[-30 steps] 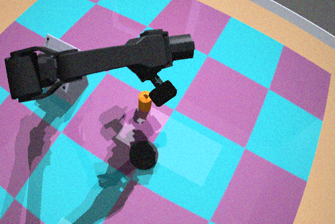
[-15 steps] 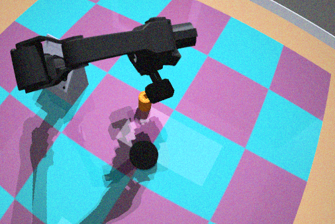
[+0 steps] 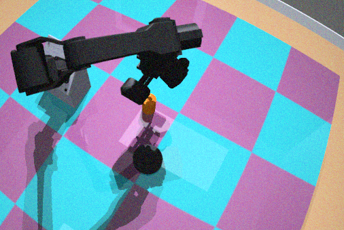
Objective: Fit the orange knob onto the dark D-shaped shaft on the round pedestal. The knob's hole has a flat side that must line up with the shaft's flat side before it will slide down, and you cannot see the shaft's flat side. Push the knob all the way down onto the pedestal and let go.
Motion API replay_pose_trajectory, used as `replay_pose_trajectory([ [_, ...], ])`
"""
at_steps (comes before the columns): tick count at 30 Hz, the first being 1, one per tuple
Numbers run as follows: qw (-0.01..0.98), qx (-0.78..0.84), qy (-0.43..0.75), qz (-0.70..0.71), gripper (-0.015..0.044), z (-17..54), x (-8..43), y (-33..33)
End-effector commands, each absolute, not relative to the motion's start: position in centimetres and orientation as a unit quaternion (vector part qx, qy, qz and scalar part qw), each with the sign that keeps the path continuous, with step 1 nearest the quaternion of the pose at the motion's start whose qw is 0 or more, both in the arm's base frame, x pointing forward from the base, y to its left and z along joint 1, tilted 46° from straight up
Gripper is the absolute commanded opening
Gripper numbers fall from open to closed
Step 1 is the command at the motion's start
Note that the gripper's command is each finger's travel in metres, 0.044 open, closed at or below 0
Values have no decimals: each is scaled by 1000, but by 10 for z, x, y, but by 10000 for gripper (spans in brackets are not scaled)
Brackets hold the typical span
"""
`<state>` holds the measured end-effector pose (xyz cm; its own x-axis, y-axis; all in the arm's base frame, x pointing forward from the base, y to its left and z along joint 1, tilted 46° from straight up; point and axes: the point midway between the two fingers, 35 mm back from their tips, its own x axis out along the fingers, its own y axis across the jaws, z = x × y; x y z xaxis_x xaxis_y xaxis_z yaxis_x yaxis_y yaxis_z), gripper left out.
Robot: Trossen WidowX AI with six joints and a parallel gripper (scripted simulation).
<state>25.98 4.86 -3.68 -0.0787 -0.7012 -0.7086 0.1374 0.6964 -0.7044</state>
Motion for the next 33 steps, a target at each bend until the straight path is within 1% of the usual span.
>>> replay_pose_trajectory([
  [1,655,-179,637,-364,440,-36,260,48],
  [6,655,-179,637,-364,440,-38,260,46],
  [9,655,-179,637,-364,440,-59,258,25],
  [16,655,-179,637,-365,440,-71,256,13],
  [33,656,-179,637,-364,440,-88,256,-3],
])
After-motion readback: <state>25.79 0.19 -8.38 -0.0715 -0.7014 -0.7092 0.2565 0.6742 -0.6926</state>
